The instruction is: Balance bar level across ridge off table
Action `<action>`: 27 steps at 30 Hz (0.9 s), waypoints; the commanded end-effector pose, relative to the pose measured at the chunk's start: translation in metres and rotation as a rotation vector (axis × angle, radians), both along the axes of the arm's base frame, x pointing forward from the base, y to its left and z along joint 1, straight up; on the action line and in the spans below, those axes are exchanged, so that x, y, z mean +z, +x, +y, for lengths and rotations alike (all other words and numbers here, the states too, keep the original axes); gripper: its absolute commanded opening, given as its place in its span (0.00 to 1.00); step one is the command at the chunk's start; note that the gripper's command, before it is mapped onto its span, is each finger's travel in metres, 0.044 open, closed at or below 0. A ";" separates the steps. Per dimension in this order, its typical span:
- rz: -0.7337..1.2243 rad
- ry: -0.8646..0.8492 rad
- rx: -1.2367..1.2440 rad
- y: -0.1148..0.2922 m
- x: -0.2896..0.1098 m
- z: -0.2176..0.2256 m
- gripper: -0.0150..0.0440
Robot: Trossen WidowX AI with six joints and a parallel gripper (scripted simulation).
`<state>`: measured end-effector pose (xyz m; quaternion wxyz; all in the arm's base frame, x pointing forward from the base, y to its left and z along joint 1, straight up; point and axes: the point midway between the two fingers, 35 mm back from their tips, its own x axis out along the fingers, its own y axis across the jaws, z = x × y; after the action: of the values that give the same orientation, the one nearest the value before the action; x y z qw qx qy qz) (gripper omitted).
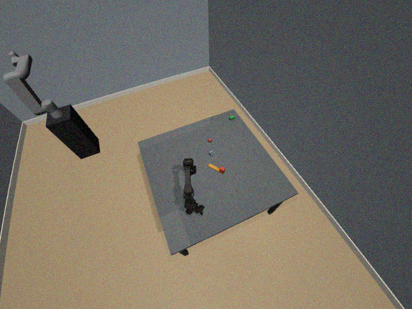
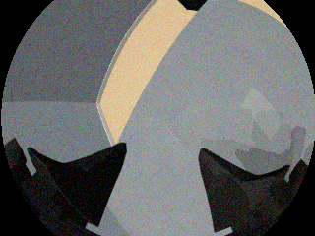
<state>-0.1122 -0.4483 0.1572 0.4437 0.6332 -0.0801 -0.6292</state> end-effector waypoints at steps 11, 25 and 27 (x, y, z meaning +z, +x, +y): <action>0.281 -0.009 0.491 0.094 -0.001 0.010 0.79; 0.520 -0.063 0.977 0.176 0.000 0.040 0.79; 0.555 -0.076 1.051 0.187 0.000 0.046 0.79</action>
<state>0.0560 -0.4124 0.1570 0.6976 0.4239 0.2978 -0.4949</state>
